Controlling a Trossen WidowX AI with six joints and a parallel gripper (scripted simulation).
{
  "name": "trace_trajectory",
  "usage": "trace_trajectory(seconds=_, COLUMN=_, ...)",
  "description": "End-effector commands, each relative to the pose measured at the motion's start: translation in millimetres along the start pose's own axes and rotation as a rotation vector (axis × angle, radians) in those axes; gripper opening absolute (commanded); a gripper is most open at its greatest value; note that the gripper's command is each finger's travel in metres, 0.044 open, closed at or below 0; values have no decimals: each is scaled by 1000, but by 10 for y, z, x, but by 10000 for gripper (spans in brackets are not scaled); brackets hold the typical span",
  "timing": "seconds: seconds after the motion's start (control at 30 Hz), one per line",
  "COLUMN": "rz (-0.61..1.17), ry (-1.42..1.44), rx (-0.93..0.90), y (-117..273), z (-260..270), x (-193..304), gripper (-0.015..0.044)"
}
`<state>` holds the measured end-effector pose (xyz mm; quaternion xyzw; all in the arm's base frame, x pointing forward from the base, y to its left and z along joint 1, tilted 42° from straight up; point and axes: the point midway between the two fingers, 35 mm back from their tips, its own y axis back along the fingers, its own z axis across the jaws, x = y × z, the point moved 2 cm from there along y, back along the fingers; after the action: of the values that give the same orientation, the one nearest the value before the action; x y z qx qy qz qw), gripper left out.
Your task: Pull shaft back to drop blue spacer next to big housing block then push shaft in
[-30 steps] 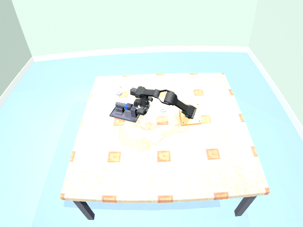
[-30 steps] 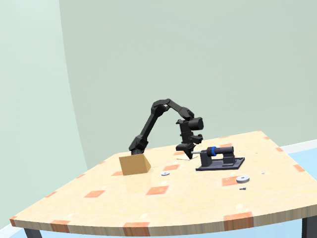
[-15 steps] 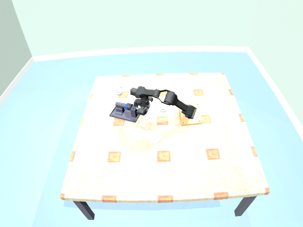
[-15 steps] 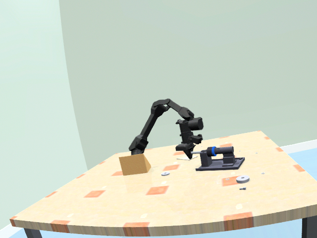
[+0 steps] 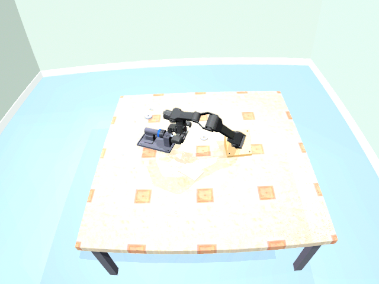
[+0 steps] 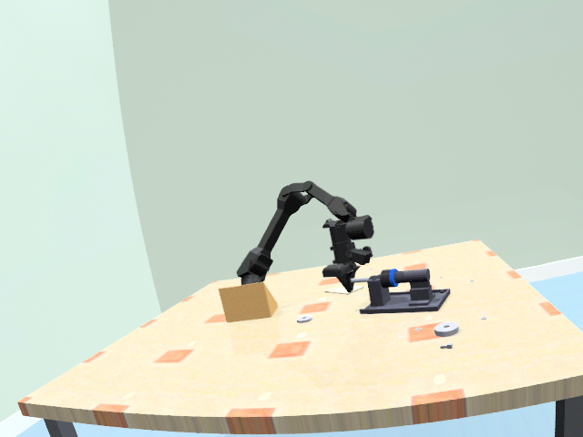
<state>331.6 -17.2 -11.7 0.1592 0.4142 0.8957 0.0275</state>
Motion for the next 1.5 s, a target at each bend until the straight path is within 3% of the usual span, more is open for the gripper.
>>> trace_trajectory(seconds=0.0, rz=1, ry=4, rx=1, y=5, z=3, x=12, gripper=0)
trace_trajectory(seconds=1.47, rz=1, ry=4, rx=1, y=5, z=3, x=49, gripper=0)
